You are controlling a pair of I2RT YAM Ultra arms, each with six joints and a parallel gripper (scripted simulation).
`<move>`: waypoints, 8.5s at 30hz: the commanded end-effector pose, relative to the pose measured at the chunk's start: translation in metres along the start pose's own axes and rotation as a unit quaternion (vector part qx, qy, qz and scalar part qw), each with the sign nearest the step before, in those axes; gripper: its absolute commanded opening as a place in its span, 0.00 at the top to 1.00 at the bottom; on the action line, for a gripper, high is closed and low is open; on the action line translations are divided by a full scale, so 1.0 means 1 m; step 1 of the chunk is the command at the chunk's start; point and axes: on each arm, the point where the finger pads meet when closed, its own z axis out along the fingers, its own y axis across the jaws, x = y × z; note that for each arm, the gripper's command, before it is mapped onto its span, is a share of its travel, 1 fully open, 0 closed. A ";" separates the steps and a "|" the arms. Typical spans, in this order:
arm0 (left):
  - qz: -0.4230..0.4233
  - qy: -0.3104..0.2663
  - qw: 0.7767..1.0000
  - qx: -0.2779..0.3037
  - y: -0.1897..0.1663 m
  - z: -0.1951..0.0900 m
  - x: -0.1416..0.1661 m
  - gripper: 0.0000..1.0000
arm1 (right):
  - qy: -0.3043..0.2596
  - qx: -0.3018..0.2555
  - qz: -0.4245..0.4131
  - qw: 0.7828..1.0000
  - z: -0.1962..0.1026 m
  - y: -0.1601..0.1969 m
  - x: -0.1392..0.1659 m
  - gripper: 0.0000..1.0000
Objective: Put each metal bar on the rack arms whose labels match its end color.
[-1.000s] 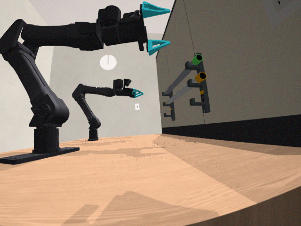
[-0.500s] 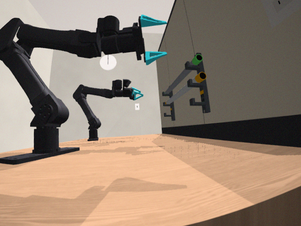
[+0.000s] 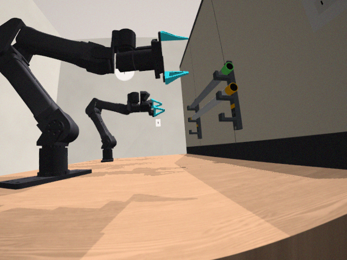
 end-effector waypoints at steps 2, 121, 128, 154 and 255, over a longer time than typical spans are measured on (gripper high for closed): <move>0.029 -0.004 1.000 -0.011 -0.005 0.000 -0.002 0.00 | -0.018 0.022 -0.024 0.999 -0.008 -0.007 -0.011 0.00; 0.402 -0.047 0.914 0.033 -0.154 -0.012 -0.041 0.00 | -0.069 -0.031 -0.398 0.914 -0.044 0.128 -0.038 0.00; 0.402 -0.047 0.914 0.033 -0.165 0.003 -0.031 0.00 | -0.069 -0.031 -0.398 0.914 -0.029 0.139 -0.029 0.00; 0.402 -0.047 0.914 0.033 -0.199 0.051 -0.002 0.00 | -0.069 -0.031 -0.398 0.914 0.019 0.174 -0.002 0.00; 0.402 -0.047 0.914 0.033 -0.172 0.085 -0.038 0.00 | -0.069 -0.031 -0.398 0.914 0.052 0.147 -0.039 0.00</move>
